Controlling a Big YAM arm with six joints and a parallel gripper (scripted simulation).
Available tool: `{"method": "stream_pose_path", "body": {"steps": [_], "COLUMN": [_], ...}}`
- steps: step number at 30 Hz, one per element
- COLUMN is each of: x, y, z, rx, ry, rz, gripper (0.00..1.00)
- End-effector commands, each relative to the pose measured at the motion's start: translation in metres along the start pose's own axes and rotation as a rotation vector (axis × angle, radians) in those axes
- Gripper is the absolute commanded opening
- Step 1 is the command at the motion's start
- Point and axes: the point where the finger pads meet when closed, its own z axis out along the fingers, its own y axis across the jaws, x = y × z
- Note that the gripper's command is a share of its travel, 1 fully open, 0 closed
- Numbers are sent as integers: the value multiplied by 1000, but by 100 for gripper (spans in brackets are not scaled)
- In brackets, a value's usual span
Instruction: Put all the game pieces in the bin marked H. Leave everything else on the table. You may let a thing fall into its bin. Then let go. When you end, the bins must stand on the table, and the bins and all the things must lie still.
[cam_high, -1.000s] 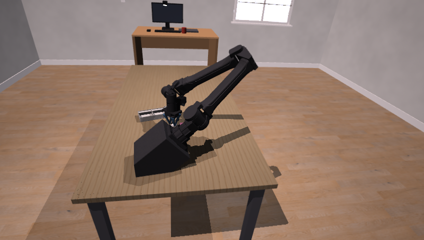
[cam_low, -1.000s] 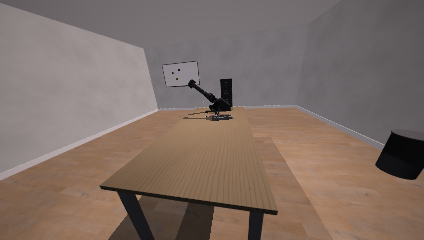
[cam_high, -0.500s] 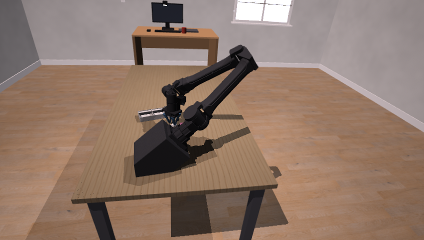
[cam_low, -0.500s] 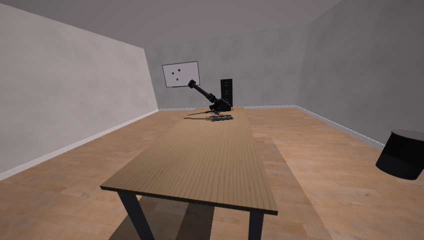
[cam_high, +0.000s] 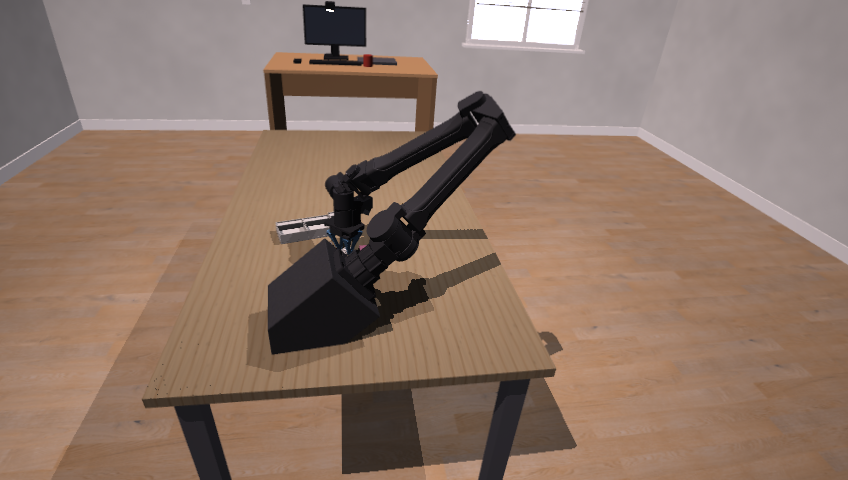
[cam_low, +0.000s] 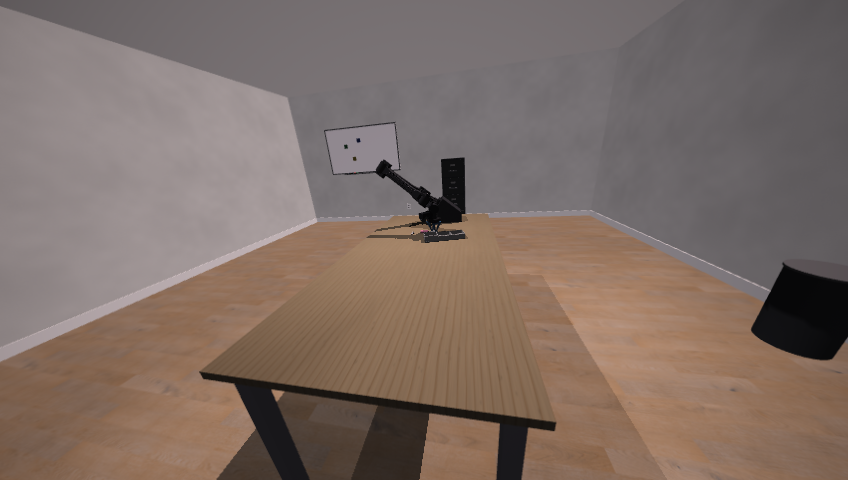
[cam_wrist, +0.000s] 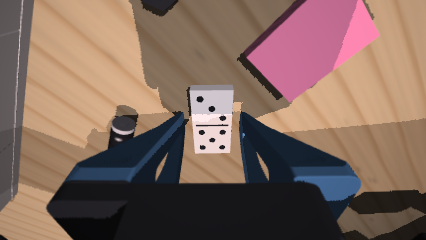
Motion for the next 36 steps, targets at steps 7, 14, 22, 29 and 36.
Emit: {"method": "stream_pose_path", "body": {"steps": [7, 14, 22, 29, 36], "x": [-6, -6, -6, -6, -6], "y": [6, 7, 7, 7, 7], "z": [-5, -5, -5, -5, -5], "rx": [-15, -15, -15, -15, -15], "ry": [-14, -14, -14, -14, -14], "rz": [-1, -1, -1, -1, -1], "gripper": [39, 20, 20, 20, 20]}}
